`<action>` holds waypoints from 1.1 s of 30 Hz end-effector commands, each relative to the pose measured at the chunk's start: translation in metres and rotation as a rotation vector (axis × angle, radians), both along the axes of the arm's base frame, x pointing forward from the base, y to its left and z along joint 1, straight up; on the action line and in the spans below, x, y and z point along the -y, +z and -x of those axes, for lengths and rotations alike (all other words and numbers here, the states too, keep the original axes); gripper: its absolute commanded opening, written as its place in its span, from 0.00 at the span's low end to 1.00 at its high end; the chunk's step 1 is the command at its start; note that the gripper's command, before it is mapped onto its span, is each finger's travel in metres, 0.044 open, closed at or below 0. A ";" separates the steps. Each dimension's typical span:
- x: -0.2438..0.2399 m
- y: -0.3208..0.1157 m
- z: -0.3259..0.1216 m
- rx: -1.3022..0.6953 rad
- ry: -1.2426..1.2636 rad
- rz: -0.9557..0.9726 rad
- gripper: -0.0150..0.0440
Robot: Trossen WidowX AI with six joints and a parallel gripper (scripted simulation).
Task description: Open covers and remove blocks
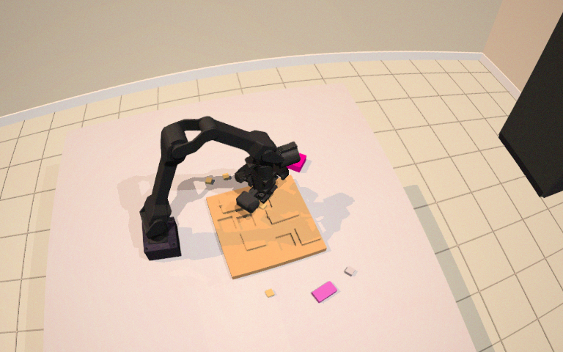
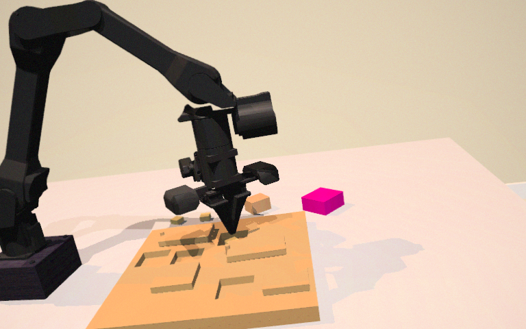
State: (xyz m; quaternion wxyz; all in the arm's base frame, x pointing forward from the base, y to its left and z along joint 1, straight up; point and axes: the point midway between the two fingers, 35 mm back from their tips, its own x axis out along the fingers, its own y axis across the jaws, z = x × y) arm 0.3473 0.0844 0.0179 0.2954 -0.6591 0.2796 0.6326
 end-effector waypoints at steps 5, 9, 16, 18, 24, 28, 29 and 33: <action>0.000 -0.001 0.002 -0.007 0.005 -0.003 0.25; 0.000 -0.001 0.002 -0.007 0.005 -0.003 0.25; 0.000 -0.001 0.002 -0.007 0.005 -0.003 0.25; 0.000 -0.001 0.002 -0.007 0.005 -0.003 0.25; 0.000 -0.002 0.001 -0.004 0.001 0.000 0.25; 0.000 -0.005 0.002 -0.005 0.002 -0.001 0.25; 0.000 -0.006 0.002 -0.005 0.003 -0.001 0.25; 0.000 -0.010 0.002 -0.006 0.004 -0.002 0.25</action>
